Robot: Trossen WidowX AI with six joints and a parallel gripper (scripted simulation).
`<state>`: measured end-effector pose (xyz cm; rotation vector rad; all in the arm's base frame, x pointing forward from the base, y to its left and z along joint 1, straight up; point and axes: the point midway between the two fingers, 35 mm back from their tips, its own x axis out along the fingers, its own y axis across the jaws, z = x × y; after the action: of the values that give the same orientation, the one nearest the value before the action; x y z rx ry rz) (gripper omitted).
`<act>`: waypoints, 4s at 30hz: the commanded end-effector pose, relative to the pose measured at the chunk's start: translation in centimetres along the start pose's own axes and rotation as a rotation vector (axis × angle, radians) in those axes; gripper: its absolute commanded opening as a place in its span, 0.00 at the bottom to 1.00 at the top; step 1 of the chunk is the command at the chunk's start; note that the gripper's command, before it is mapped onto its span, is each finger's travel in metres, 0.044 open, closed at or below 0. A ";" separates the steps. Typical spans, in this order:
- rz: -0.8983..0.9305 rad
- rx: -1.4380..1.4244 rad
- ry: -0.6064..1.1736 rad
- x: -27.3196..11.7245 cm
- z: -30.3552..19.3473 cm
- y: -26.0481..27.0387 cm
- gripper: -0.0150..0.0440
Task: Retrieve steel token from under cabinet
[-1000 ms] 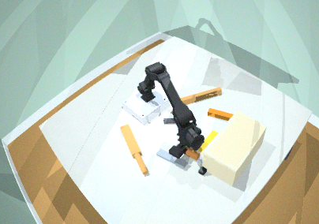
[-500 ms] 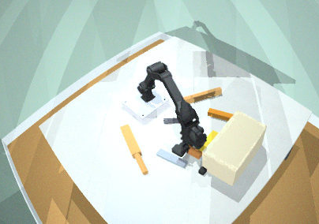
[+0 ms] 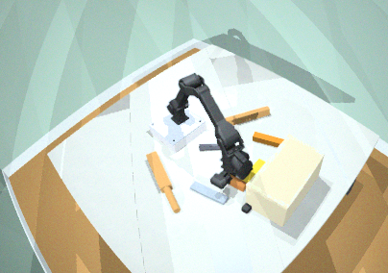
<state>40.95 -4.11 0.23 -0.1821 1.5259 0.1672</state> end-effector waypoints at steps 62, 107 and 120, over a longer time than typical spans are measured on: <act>0.006 -0.004 0.004 0.2 -6.4 -0.2 0.25; 0.006 -0.004 0.008 0.2 -11.7 -0.4 0.25; 0.006 -0.004 0.009 0.3 -13.3 -0.4 0.25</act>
<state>28.50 -7.37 -0.42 -0.1803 1.5345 0.1732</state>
